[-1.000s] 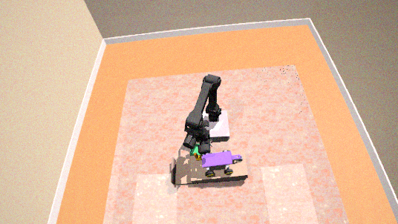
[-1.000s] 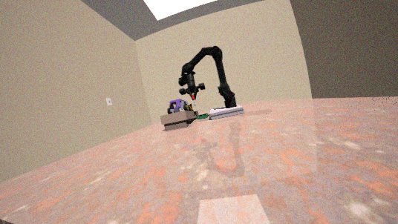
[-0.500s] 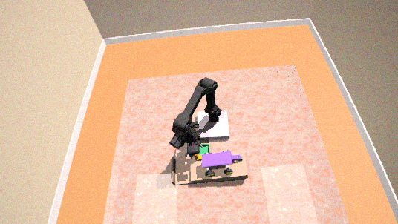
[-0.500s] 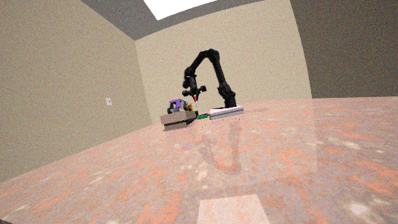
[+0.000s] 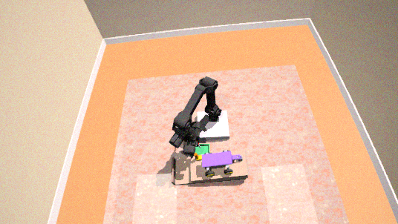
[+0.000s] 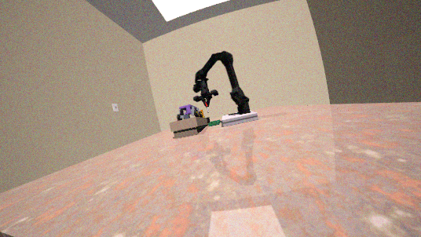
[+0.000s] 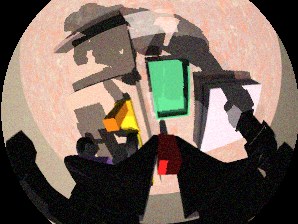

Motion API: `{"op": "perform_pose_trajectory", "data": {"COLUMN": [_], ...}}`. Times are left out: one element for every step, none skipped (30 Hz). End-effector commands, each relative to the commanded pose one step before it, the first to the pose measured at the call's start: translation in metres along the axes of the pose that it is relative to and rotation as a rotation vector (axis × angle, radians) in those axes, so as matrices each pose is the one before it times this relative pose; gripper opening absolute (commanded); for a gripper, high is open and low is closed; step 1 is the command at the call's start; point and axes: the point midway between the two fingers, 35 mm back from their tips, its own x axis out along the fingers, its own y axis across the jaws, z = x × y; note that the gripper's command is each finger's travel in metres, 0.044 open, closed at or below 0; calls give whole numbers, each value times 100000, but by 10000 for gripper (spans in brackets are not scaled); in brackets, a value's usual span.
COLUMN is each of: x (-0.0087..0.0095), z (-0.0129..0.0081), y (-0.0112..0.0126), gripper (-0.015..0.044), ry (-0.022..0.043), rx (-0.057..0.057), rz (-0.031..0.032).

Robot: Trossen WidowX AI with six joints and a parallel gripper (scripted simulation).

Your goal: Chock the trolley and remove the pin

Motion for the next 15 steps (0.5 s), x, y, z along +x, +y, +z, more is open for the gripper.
{"op": "perform_pose_trajectory", "data": {"x": [67,3,2,4,3,3,2,4,3,3,2,3,3,2,2], "z": [-109,-18,-18,-18,-18,-17,-17,-17,-17,-16,-16,-16,-16,-16,-15], "y": [-141,-12,-13,-12,-12,-13,-13,-12,-12,-13,-13,-13,-13,-13,-13], "gripper": [0,0,0,0,0,0,0,0,0,0,0,0,0,0,0], "ry": [-2320,-506,-494,-509,-497,-485,-472,-490,-478,-465,-451,-470,-457,-444,-430], "rx": [12919,3093,3095,3073,3074,3075,3077,3071,3073,3074,3075,3073,3075,3076,3077], "rz": [1200,320,339,291,310,329,347,302,321,339,357,318,335,353,369]}}
